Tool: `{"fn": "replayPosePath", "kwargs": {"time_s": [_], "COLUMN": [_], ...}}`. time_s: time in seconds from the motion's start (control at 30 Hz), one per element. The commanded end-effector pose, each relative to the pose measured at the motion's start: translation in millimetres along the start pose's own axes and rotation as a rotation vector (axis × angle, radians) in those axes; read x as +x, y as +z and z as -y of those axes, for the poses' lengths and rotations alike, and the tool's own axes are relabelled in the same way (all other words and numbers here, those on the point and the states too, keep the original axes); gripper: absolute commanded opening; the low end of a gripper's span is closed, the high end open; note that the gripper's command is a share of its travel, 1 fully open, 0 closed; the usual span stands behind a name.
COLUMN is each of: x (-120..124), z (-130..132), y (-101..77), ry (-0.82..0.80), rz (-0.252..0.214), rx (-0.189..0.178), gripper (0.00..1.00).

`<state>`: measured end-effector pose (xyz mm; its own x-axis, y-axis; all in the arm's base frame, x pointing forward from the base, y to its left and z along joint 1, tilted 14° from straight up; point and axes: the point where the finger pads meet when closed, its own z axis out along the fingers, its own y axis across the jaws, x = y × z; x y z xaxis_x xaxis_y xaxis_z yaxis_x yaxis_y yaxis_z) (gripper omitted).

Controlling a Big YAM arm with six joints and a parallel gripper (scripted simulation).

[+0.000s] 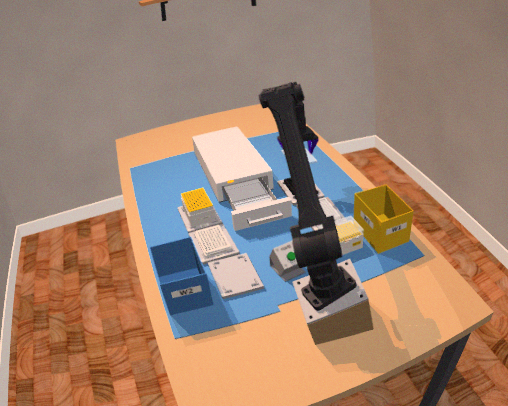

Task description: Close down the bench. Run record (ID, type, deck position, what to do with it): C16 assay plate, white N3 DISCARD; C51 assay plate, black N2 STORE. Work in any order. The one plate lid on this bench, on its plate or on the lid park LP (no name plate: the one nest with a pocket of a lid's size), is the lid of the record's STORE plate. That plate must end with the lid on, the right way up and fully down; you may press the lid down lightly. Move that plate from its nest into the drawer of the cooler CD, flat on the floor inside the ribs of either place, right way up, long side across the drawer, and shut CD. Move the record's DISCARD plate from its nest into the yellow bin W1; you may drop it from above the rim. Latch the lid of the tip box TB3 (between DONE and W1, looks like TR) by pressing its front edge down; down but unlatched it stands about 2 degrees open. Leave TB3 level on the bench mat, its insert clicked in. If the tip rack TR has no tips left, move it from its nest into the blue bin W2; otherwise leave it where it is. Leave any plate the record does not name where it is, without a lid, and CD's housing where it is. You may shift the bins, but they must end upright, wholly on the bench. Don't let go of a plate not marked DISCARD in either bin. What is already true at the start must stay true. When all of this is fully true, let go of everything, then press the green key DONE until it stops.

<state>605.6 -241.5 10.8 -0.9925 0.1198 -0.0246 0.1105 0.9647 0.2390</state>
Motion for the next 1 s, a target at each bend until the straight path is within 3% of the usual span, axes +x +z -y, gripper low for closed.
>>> {"fn": "replayPosePath", "kwargs": {"time_s": [0.0,0.87,0.97], "x": [-27,-29,-23], "z": [-4,-7,-5], "y": [-35.8,-46.4,-16.5], "ry": [-0.019,-0.024,-0.018], "rz": [0.075,0.096,0.062], "rx": [0.026,0.032,0.021], "gripper": [0.00,0.00,0.00]}}
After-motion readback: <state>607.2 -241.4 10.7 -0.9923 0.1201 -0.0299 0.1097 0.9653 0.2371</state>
